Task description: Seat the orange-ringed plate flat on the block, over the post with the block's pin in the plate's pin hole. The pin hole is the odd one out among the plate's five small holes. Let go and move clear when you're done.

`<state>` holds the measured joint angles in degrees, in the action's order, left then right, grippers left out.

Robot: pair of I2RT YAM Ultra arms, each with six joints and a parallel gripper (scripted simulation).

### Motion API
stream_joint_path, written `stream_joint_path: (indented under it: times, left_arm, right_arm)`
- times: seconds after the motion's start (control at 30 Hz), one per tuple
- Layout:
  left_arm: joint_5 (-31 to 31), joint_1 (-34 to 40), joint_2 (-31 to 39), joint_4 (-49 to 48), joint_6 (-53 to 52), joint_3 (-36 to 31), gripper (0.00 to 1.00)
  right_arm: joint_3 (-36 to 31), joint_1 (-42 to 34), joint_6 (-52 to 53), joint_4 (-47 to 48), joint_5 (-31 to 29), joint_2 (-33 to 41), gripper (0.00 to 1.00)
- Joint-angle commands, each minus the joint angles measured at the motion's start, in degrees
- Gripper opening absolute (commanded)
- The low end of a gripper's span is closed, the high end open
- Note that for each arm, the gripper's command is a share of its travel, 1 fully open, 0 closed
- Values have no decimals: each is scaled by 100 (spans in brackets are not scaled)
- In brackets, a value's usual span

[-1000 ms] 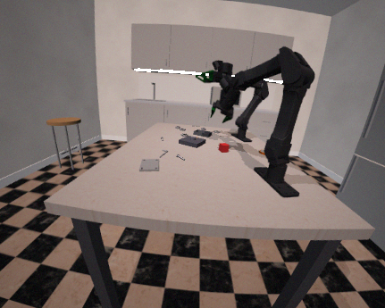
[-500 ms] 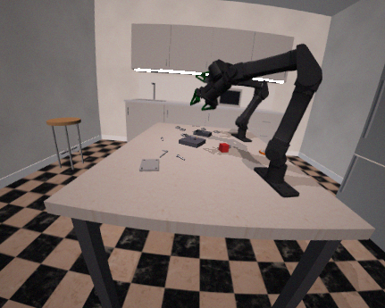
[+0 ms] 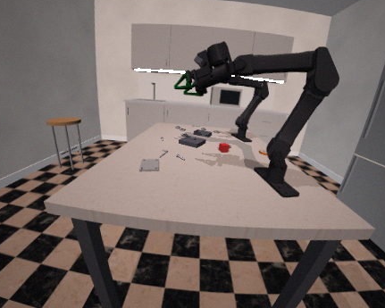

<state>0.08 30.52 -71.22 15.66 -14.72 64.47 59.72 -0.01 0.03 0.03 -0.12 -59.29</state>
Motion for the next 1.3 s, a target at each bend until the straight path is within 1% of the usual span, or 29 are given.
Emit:
stream_joint_path:
  times: [0.0,0.07,0.17,0.43,0.5,0.53,0.57,0.63,0.73,0.83,0.87,0.9,0.93,1.07,1.27]
  left_arm:
    - [-54,-288,216,-427,344,-141,77]
    - [-53,-558,365,-582,478,-62,77]
    - [23,-989,543,-808,694,-163,77]
    - [-16,-2171,966,-1423,1271,-341,77]
    - [-16,-2171,966,-1423,1271,-341,77]
    - [-52,-2347,987,-1526,1360,-286,77]
    - [-37,-2488,1046,-1594,1434,-454,77]
    - [-37,-2752,1185,-1743,1564,-382,77]
    - [-87,-3032,1238,-1809,1653,-453,77]
    - [-112,-3056,1202,-1681,1560,-494,77]
    - [-80,-3060,1260,-1706,1527,-259,77]
    - [12,-3103,1290,-1737,1464,-241,77]
    - [28,-3109,1299,-1733,1451,-242,77]
    - [19,-3103,1289,-1725,1446,-240,77]
    - [19,-3008,1040,-1647,1436,-231,77]
  right_arm:
    - [221,-73,23,73,-49,146,100]
    - [221,-73,23,73,-49,146,100]
    - [221,-73,23,73,-49,146,100]
    - [221,-73,23,73,-49,146,100]
    - [221,-73,23,73,-49,146,100]
    - [221,-73,23,73,-49,146,100]
    - [221,-73,23,73,-49,146,100]
    - [221,-73,23,73,-49,146,100]
    - [221,-73,23,73,-49,146,100]
    - [221,-73,23,73,-49,146,100]
    - [221,-73,23,73,-49,146,100]
    - [221,-73,23,73,-49,146,100]
    - [221,-73,23,73,-49,146,80]
    - [221,-73,23,73,-49,146,80]
    - [221,-73,23,73,-49,146,80]
